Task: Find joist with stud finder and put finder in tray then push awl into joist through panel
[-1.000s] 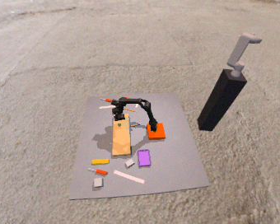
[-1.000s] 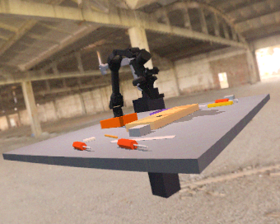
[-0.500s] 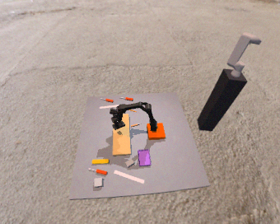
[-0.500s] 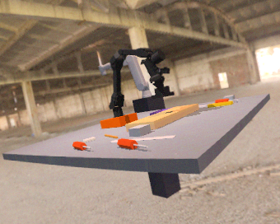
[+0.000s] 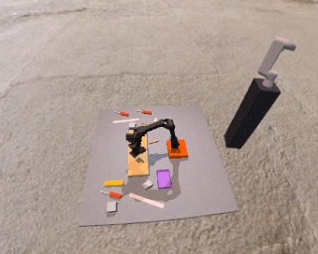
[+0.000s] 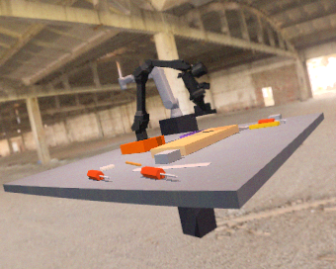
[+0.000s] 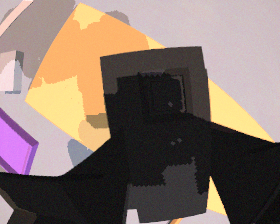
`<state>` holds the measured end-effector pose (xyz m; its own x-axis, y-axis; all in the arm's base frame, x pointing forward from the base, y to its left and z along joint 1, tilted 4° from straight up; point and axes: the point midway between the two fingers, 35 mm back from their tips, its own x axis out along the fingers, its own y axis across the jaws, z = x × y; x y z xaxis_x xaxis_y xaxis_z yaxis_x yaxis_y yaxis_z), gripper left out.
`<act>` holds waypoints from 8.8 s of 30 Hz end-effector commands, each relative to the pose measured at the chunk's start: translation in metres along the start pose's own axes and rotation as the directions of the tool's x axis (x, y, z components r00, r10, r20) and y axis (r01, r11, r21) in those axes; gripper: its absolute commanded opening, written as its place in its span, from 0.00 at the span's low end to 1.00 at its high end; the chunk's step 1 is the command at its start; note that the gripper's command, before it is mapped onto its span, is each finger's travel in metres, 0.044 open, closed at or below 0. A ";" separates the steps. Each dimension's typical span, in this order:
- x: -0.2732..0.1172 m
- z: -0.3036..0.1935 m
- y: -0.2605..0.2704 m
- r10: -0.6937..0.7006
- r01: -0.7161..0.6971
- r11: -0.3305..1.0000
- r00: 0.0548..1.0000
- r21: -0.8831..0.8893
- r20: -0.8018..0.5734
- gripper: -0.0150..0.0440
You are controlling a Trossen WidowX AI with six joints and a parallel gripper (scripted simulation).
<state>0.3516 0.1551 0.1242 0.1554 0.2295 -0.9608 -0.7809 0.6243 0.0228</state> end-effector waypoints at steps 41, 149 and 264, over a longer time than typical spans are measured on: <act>0.008 -0.008 0.279 0.224 -0.205 0.735 0.973 -0.647 -0.054 0.25; 0.054 -0.058 0.092 0.034 -0.066 0.975 0.988 -0.212 -0.150 1.00; -0.010 -0.204 -0.064 -0.004 0.111 0.869 0.976 0.482 -0.217 0.25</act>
<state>0.2683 -0.0442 0.0812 -0.0237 0.0266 -0.9994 -0.3857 0.9220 0.0337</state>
